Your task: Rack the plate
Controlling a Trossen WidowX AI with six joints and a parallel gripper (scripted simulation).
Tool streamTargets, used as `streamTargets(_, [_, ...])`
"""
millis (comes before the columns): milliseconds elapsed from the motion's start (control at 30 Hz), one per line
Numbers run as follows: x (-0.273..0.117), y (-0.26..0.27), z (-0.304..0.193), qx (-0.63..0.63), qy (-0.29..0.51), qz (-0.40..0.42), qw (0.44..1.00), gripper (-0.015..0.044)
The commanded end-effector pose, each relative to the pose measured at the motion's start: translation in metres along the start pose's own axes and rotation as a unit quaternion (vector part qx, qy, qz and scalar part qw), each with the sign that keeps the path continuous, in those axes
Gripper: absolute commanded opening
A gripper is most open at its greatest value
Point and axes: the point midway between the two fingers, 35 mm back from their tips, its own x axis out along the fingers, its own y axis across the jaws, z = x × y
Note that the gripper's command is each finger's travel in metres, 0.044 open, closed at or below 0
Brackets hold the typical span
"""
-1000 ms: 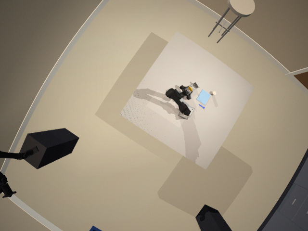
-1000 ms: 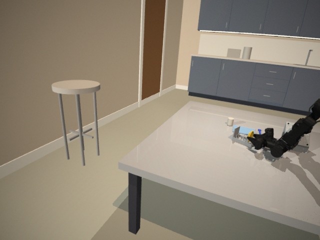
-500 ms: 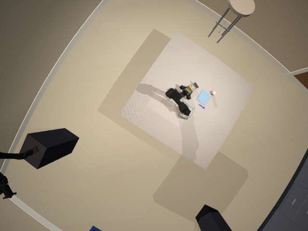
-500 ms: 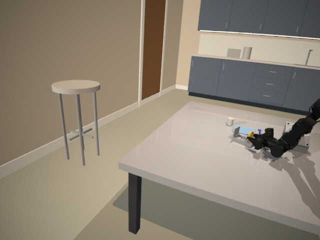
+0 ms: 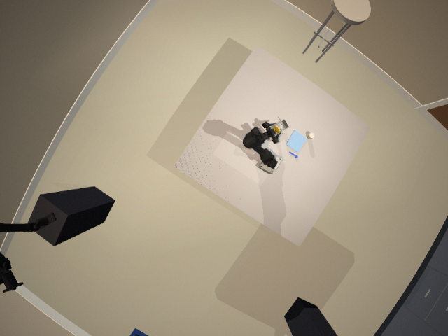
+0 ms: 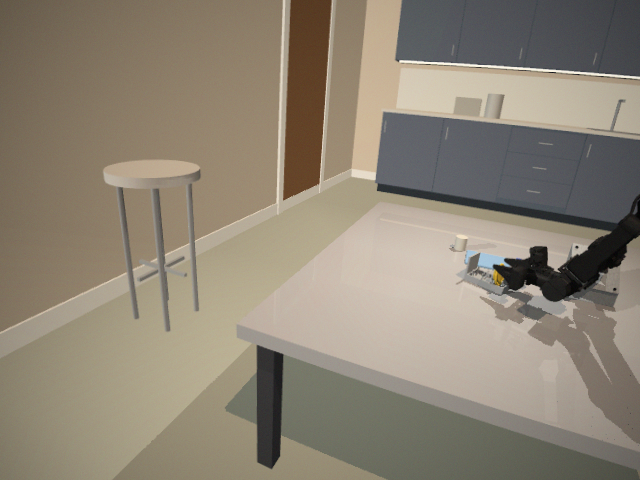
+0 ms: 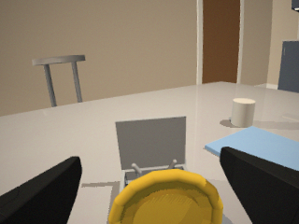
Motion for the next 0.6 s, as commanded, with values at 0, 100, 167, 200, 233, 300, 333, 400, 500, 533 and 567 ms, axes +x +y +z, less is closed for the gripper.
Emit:
streamTargets(0, [0.0,0.003,0.029,-0.002,0.001,-0.002,1.0,0.04])
streamTargets(100, [0.001,0.005,0.051,-0.005,-0.001,0.0,1.0,0.04])
streamTargets(167, [0.001,0.005,0.066,-0.008,-0.004,0.002,1.0,0.04])
streamTargets(200, [0.0,0.005,0.074,-0.01,-0.006,0.004,1.0,0.04])
streamTargets(233, [0.0,0.005,0.08,-0.011,-0.008,0.006,1.0,0.04])
streamTargets(300, [-0.001,0.005,0.085,-0.013,-0.009,0.007,1.0,0.04])
streamTargets(333, [-0.001,0.005,0.085,-0.013,-0.009,0.007,1.0,0.04])
streamTargets(400, [0.001,0.006,0.085,-0.013,-0.009,0.007,1.0,0.04])
streamTargets(500, [0.003,0.006,0.085,-0.023,-0.007,0.002,1.0,0.04])
streamTargets(533, [0.005,0.006,0.085,-0.035,-0.004,-0.004,0.999,0.04])
streamTargets(567, [0.007,0.004,0.085,-0.05,0.0,-0.011,0.999,0.04])
